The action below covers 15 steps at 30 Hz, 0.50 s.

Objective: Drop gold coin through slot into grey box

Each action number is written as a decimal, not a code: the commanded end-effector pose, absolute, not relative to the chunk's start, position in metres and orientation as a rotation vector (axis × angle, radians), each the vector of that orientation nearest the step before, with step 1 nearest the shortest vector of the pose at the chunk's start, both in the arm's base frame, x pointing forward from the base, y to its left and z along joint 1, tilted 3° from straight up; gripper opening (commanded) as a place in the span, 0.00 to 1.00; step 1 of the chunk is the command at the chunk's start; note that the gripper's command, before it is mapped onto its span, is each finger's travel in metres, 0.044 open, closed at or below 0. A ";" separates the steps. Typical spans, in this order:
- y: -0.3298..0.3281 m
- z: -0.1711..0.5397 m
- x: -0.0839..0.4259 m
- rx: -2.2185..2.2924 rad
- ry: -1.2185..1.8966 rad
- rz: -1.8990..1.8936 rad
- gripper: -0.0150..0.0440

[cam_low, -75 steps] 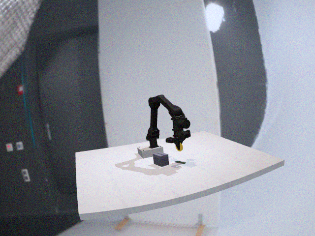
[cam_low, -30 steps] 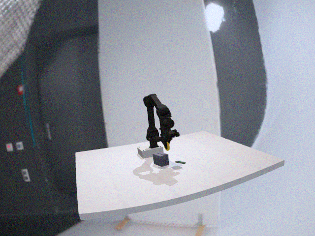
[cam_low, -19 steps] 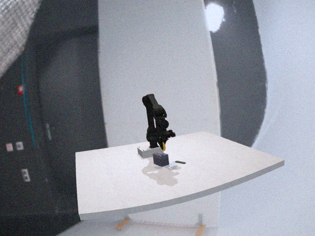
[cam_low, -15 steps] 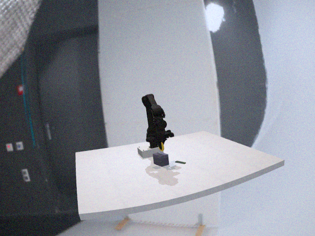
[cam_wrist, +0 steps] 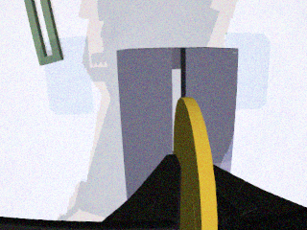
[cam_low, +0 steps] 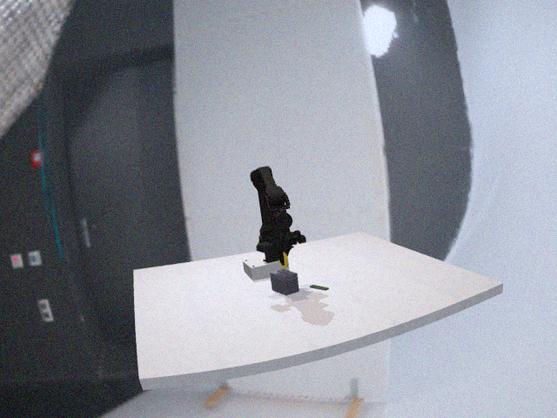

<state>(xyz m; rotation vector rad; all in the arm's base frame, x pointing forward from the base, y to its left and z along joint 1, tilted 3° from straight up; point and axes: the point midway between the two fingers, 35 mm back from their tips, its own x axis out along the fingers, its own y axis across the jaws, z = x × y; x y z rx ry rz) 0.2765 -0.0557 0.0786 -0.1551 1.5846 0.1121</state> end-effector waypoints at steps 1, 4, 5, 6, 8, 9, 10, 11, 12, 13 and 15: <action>-0.057 0.079 0.276 -0.153 1.584 0.110 0.25; -0.059 0.079 0.274 -0.154 1.584 0.110 0.25; -0.059 0.078 0.273 -0.155 1.584 0.111 0.25; -0.060 0.078 0.273 -0.156 1.584 0.112 0.25; -0.061 0.078 0.272 -0.157 1.584 0.112 0.25; -0.061 0.077 0.272 -0.157 1.584 0.113 0.25; -0.061 0.077 0.271 -0.157 1.584 0.113 0.25; -0.061 0.077 0.271 -0.157 1.584 0.113 0.25; -0.061 0.077 0.271 -0.158 1.584 0.113 0.25; -0.061 0.077 0.271 -0.157 1.583 0.113 0.26; -0.061 0.078 0.273 -0.156 1.581 0.111 0.25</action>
